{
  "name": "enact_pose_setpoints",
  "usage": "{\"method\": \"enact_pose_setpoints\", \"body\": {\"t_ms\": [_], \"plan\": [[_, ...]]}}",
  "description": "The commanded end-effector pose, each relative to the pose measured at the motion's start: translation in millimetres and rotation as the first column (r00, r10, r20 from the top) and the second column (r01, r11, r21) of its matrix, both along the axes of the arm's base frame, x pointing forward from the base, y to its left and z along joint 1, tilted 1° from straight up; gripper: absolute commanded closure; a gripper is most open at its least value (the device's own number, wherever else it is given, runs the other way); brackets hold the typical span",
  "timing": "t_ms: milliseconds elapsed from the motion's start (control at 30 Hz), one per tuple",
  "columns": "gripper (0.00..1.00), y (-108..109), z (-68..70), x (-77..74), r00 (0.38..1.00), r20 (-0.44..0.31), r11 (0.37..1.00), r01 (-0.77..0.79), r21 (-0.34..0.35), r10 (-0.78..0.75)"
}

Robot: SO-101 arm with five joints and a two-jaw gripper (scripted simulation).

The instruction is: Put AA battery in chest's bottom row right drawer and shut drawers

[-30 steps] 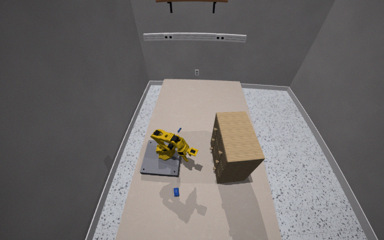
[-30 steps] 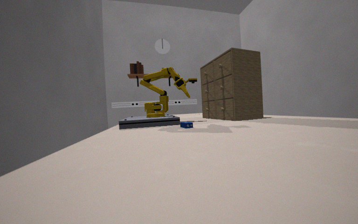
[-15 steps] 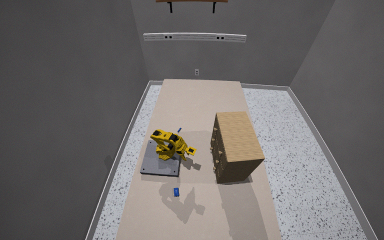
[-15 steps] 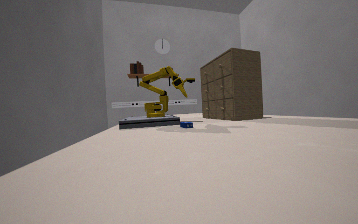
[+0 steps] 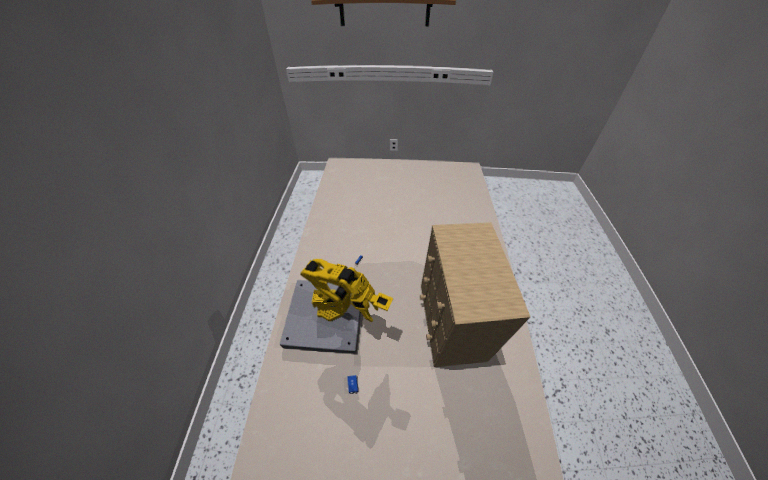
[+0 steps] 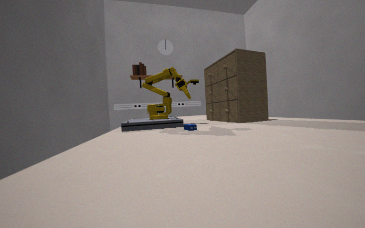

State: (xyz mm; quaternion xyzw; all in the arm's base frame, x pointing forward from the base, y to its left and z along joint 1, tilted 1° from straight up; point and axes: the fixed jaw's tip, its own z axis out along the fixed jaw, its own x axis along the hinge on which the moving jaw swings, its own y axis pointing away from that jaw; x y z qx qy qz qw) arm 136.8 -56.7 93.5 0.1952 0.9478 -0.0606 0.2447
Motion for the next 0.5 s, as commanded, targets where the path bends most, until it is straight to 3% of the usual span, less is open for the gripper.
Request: {"method": "enact_pose_setpoints", "body": {"t_ms": [0,200,400,467], "plan": [[0.77,8,-1.4,0.1,0.996,-0.074,0.998,-0.056,0.033,0.058],[0.73,27,-9.9,-2.5,0.948,-0.256,0.979,-0.162,0.12,0.189],[0.69,44,-16.9,-7.4,0.848,-0.427,0.947,-0.248,0.204,0.314],[0.69,44,-16.9,-7.4,0.848,-0.427,0.947,-0.248,0.204,0.314]]}}
